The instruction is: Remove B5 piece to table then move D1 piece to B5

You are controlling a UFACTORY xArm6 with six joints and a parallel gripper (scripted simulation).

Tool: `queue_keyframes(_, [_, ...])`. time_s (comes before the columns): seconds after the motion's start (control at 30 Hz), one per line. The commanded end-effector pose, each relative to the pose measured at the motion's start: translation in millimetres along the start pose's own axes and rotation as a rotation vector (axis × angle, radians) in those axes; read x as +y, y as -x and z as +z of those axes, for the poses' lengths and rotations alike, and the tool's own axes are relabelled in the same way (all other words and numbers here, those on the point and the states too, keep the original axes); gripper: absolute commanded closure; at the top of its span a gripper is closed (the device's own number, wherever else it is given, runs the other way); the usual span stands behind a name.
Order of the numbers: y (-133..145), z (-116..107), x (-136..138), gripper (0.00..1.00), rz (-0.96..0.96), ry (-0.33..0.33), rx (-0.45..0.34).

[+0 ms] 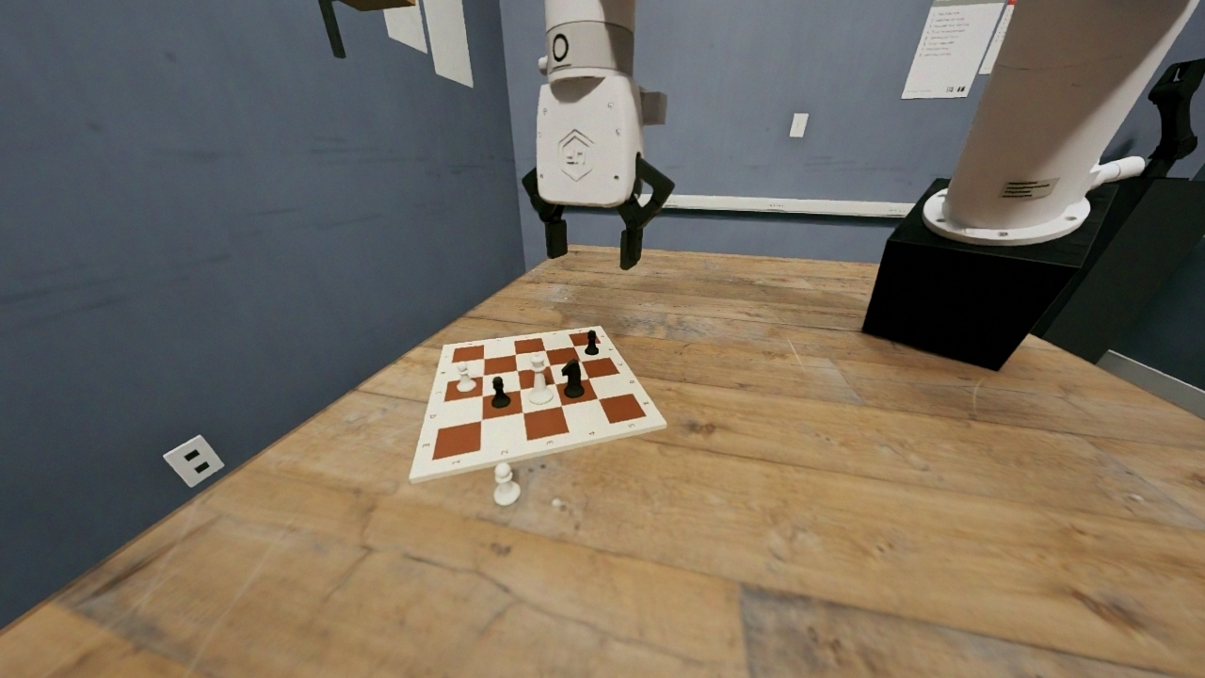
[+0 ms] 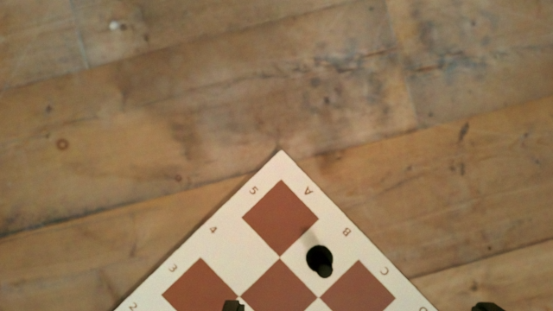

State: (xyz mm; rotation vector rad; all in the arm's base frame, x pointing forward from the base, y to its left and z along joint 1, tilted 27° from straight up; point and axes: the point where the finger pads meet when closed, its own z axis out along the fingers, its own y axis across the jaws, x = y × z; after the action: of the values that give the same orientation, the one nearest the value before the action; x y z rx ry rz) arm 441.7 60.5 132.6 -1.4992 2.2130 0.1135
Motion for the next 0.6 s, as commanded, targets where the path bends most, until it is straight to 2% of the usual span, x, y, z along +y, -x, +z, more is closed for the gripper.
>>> queue_keyframes(0.0, [0.7, -16.9, -1.1, 0.0, 0.0, -0.003, -0.001])
queue_keyframes(0.3, [0.7, -56.9, -1.0, 0.0, 0.0, -0.003, -0.001])
queue_keyframes(0.57, [0.7, -66.4, -1.0, 0.0, 0.0, -0.003, -0.001])
